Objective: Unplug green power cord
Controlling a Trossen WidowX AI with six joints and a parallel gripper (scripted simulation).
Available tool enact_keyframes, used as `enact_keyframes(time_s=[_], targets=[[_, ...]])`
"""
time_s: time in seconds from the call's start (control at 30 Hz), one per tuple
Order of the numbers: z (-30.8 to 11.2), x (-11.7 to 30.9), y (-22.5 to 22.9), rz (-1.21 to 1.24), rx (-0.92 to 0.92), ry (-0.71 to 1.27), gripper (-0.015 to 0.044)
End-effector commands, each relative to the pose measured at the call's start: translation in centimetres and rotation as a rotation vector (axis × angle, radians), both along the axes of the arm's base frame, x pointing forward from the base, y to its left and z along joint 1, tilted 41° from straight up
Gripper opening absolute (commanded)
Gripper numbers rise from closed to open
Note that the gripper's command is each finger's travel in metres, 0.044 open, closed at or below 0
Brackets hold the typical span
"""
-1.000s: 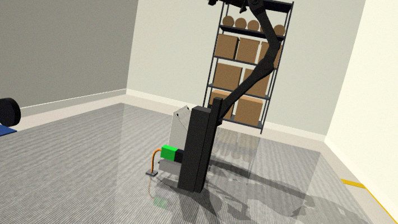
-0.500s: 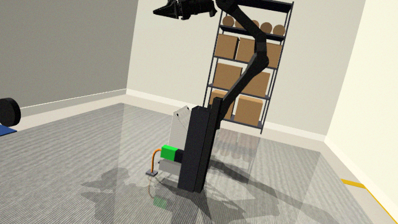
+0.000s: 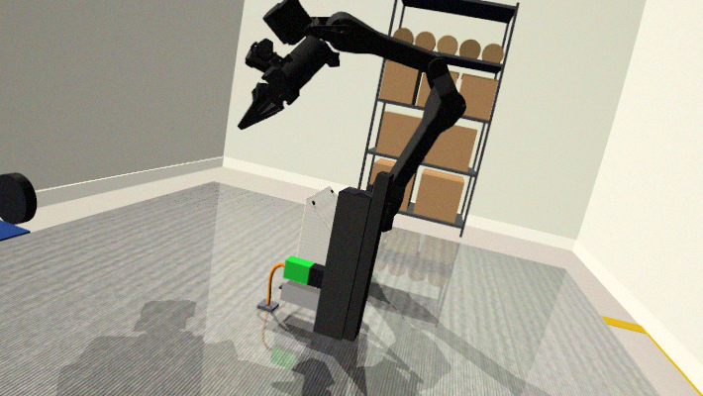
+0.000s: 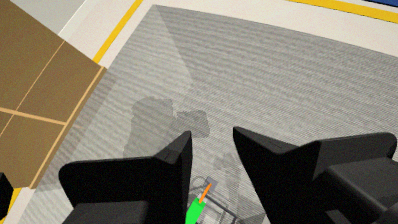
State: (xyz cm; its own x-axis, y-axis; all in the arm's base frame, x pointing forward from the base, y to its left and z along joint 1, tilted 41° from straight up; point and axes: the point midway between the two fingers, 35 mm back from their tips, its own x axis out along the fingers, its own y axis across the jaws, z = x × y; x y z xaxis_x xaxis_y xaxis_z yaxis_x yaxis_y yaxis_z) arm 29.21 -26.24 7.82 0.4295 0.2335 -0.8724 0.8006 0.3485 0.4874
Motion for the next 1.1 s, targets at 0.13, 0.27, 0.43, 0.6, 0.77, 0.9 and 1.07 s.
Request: enact_keyframes(time_s=[0.13,0.27,0.43,0.6,0.77,0.9,1.07], targets=[[-5.7,1.4,10.0,-0.066,0.321,0.268,0.0160],[-8.4,0.7,16.0,-0.128,0.460,0.493,0.0160],[-9.7,-0.4,19.4,-0.171,0.518,0.643,0.0160],[-9.7,-0.3,19.5,-0.171,0.518,0.643,0.0160],[-9.4,-0.3,19.8,-0.171,0.518,0.643,0.0160],[-9.0,-0.3,20.3,-0.171,0.518,0.643,0.0160],[-8.4,-0.3,20.9,-0.171,0.518,0.644,0.0160]])
